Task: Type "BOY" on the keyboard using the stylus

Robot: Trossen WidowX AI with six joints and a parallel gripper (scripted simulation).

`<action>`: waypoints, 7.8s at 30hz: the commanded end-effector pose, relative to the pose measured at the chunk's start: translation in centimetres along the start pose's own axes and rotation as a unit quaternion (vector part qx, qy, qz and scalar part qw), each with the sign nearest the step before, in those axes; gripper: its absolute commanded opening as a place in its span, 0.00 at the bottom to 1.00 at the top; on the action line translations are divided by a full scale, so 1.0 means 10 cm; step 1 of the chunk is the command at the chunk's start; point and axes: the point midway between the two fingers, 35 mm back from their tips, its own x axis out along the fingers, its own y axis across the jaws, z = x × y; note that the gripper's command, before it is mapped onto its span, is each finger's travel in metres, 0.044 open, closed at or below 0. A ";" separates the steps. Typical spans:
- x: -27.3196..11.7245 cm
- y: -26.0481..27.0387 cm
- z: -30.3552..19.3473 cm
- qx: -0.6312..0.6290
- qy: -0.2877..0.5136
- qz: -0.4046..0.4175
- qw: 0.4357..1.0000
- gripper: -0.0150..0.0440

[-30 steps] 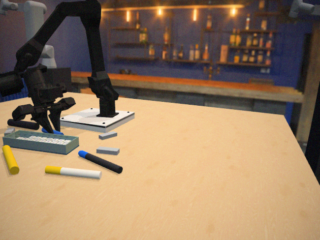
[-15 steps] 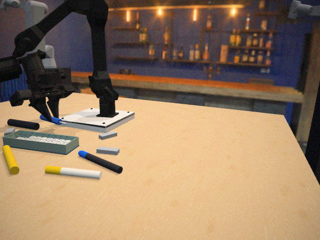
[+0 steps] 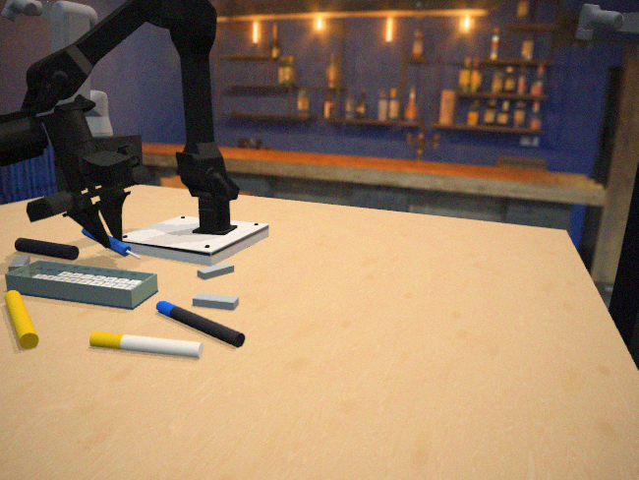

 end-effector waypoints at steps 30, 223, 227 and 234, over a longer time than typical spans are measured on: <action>-0.31 -0.32 0.10 -0.063 0.466 0.005 0.883 0.25; -0.04 -0.87 1.00 -0.109 0.611 -0.124 0.774 0.39; -0.02 -0.87 0.99 -0.109 0.611 -0.124 0.774 0.39; 0.01 -0.87 0.99 -0.109 0.611 -0.124 0.774 0.39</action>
